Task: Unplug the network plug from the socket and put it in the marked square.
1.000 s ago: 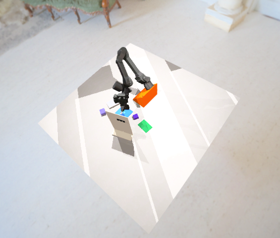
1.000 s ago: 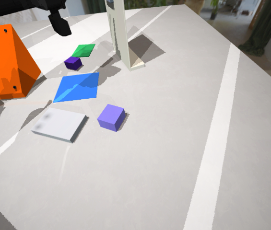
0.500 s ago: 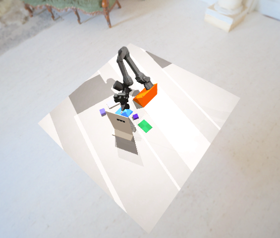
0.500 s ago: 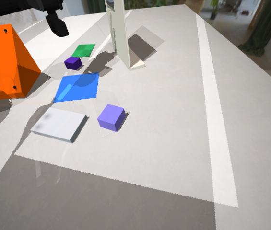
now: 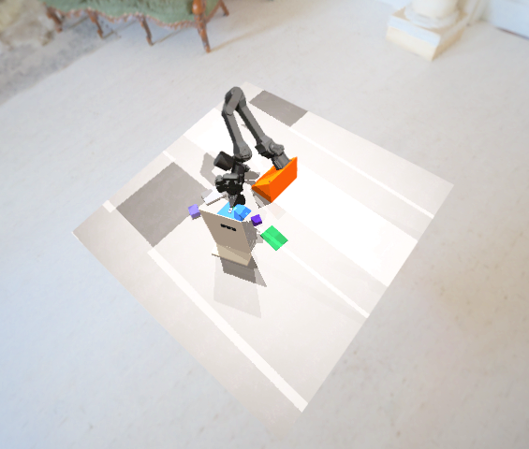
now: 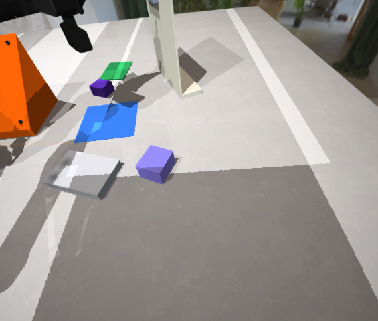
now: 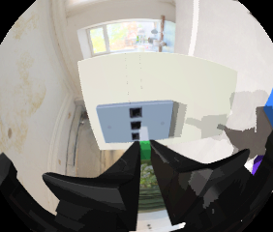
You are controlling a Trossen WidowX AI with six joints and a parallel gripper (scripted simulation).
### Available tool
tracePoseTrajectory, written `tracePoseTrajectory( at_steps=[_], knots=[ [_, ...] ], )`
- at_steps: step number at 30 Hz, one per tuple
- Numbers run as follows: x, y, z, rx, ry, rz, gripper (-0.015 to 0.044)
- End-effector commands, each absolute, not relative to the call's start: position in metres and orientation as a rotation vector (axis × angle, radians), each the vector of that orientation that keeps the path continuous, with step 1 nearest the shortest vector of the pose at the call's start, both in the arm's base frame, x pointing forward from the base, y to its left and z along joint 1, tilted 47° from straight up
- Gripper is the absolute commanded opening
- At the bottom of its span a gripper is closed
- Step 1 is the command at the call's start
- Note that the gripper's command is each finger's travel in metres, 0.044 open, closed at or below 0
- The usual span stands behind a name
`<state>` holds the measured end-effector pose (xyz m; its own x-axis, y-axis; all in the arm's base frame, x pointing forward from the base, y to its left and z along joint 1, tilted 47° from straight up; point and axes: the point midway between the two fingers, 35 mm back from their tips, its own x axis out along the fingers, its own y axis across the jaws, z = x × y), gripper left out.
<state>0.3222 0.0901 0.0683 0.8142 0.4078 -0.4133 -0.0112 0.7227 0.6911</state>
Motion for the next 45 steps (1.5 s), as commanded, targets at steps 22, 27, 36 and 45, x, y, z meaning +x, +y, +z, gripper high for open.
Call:
tracePoseTrajectory(
  at_steps=[22,27,36,45],
  knots=[
    [0.307,0.119,0.1,0.733,0.587,0.251,0.0],
    [0.301,0.127,0.11,0.733,0.587,0.252,0.0],
    [0.304,0.11,0.103,0.737,0.591,0.119,0.0],
    [0.309,0.052,0.076,0.723,0.588,-0.224,0.0]
  ],
)
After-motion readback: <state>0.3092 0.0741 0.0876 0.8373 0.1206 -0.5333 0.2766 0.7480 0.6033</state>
